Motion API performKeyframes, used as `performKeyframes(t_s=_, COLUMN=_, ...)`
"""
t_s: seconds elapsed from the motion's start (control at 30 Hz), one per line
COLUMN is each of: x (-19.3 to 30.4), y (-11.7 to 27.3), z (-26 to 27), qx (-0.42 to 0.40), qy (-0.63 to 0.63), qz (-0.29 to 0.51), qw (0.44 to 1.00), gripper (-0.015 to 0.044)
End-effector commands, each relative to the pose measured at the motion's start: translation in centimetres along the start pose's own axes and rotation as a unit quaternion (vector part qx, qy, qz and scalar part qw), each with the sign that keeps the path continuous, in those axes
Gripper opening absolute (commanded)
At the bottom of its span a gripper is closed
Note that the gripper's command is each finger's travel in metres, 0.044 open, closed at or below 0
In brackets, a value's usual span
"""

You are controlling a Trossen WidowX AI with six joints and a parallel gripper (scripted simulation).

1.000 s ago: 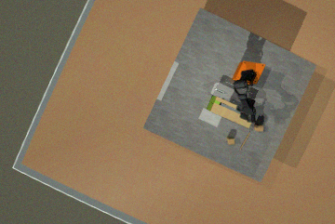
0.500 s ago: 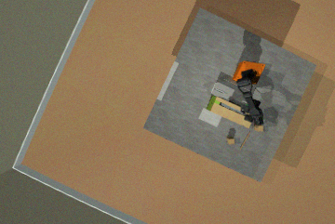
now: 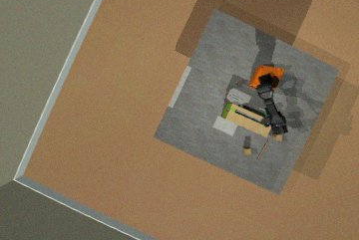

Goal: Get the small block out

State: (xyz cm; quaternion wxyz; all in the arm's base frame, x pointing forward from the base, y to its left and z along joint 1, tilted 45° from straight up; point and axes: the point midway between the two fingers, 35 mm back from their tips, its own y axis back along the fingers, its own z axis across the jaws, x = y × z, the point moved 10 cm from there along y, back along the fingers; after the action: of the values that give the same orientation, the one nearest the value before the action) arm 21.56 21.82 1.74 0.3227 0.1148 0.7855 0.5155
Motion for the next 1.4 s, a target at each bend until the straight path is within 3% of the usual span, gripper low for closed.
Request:
performKeyframes(t_s=0.0, x=1.7, y=-0.2, z=0.0, qx=0.012, qy=0.301, qz=-0.035, qw=0.953, gripper=0.0285)
performKeyframes(t_s=0.13, x=2.9, y=-0.2, z=0.0, qx=0.029, qy=0.502, qz=-0.053, qw=0.863, gripper=0.0285)
performKeyframes(t_s=0.27, x=4.1, y=-0.3, z=0.0, qx=0.053, qy=0.675, qz=-0.065, qw=0.733, gripper=0.0285)
performKeyframes(t_s=0.6, x=6.0, y=-0.5, z=-0.2, qx=0.104, qy=0.88, qz=-0.071, qw=0.458, gripper=0.0285)
performKeyframes(t_s=0.97, x=8.0, y=-0.7, z=-0.6, qx=0.162, qy=0.981, qz=-0.048, qw=0.098, gripper=0.0285)
performKeyframes(t_s=1.37, x=9.9, y=-0.9, z=-1.0, qx=0.213, qy=0.931, qz=0.012, qw=-0.296, gripper=0.0285)
